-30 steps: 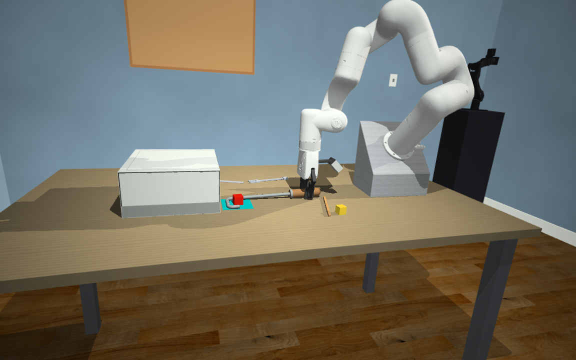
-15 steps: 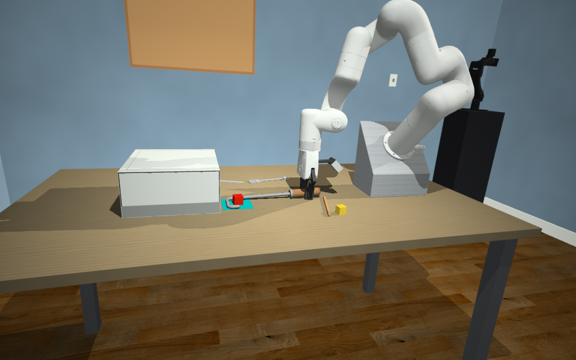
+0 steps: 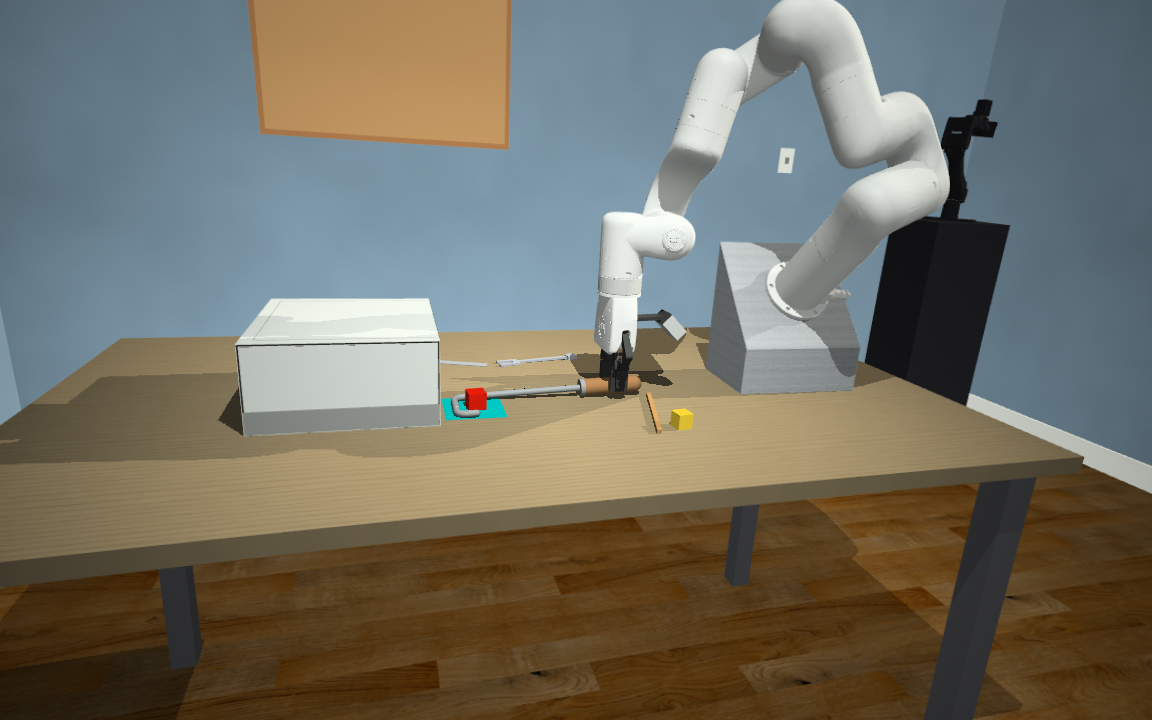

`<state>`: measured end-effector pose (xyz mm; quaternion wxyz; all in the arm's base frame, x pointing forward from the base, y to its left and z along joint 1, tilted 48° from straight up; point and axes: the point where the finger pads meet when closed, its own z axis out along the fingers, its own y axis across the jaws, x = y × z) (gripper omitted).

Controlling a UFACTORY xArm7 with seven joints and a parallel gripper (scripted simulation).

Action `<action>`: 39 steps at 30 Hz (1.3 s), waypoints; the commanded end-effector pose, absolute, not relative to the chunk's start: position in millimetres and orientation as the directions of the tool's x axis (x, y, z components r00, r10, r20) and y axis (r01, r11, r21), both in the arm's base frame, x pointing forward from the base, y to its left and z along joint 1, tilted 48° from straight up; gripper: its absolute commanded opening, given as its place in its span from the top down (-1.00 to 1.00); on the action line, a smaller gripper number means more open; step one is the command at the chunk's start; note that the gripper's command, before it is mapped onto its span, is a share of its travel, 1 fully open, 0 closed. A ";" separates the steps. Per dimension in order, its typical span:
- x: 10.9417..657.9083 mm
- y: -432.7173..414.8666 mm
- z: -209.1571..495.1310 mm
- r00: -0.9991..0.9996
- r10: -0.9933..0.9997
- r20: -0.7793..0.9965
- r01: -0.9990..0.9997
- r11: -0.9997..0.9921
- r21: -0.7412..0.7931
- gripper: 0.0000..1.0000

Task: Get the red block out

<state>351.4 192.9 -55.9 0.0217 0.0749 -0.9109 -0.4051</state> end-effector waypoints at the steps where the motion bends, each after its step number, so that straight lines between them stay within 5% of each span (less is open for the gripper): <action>1: 353.0 187.7 -51.5 -0.988 -0.153 -0.022 -0.119 0.661 0.741 -0.15; 39: 366.7 85.4 42.0 -0.988 -0.153 -0.022 -0.119 0.661 0.741 -0.15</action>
